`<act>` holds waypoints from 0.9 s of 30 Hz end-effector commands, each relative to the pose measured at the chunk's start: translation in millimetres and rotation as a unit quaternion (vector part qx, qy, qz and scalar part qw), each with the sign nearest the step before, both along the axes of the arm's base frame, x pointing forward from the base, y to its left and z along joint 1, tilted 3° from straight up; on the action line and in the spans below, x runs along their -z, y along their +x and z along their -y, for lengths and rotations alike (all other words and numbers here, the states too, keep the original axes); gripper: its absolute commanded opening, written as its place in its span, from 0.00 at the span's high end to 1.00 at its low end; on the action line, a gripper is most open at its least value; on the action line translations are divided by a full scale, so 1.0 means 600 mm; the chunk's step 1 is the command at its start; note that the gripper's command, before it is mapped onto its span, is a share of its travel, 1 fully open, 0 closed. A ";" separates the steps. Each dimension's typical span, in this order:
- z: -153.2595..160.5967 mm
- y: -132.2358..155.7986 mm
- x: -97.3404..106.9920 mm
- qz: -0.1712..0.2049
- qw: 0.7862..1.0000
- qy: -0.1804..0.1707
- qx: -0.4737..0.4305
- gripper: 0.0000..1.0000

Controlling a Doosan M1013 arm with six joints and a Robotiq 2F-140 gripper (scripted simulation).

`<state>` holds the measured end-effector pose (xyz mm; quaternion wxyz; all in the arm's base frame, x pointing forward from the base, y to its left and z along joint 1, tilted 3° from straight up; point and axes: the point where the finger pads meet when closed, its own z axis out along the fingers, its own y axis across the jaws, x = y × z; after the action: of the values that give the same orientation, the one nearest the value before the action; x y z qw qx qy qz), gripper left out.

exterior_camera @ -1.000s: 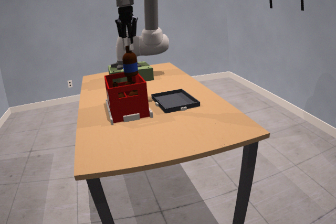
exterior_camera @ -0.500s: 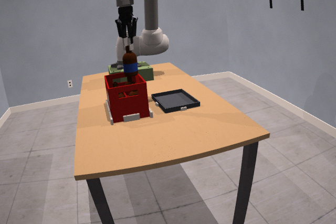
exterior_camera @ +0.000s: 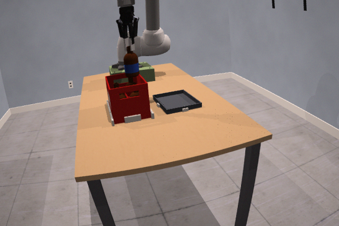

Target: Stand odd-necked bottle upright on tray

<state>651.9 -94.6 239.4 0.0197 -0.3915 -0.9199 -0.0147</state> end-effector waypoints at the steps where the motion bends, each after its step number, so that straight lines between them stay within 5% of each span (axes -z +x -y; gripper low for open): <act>1: 0.006 -0.001 -0.006 0.001 1.000 -0.001 0.000 1.00; 27: -0.002 -0.001 -0.006 0.001 1.000 -0.001 0.000 1.00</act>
<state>651.9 -94.6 239.8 0.0193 -0.3915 -0.9199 -0.0148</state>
